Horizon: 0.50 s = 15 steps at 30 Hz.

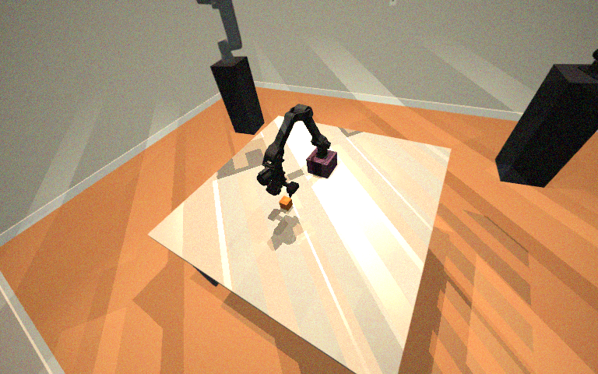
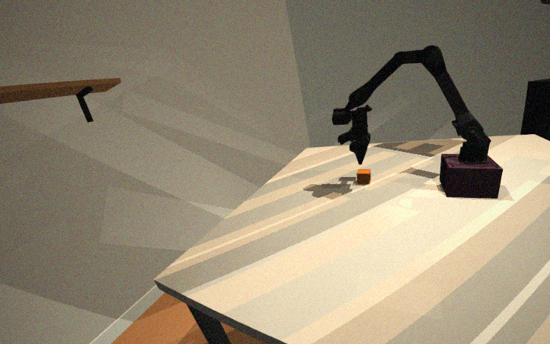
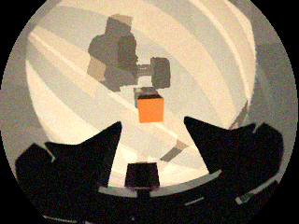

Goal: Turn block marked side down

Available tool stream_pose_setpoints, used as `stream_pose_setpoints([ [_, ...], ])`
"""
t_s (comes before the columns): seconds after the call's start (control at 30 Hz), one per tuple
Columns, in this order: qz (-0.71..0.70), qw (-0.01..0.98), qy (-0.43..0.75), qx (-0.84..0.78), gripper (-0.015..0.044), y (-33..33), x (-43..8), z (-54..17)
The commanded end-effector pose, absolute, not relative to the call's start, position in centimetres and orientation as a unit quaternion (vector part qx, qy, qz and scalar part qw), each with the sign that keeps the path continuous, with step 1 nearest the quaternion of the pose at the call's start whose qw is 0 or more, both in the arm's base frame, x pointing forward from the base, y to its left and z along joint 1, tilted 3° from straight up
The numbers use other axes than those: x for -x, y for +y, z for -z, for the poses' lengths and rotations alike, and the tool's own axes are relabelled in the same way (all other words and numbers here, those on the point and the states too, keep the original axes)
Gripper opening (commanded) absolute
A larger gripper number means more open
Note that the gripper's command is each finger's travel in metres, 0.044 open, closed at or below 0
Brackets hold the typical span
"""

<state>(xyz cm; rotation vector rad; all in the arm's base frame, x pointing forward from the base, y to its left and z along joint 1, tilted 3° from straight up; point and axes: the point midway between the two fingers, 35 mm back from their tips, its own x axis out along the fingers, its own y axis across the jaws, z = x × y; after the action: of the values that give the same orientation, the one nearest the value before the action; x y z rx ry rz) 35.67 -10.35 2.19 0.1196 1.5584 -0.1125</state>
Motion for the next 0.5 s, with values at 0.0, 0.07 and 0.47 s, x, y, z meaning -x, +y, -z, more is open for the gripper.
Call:
stream_pose_setpoints([
  [0.0,0.053,0.701,0.709,-0.055,0.044,-10.3,-35.3,-0.5],
  [0.07,0.053,0.701,0.709,-0.055,0.044,-10.3,-35.3,-0.3],
  [0.47,0.053,0.701,0.709,-0.056,0.044,-10.3,-35.3,1.9],
])
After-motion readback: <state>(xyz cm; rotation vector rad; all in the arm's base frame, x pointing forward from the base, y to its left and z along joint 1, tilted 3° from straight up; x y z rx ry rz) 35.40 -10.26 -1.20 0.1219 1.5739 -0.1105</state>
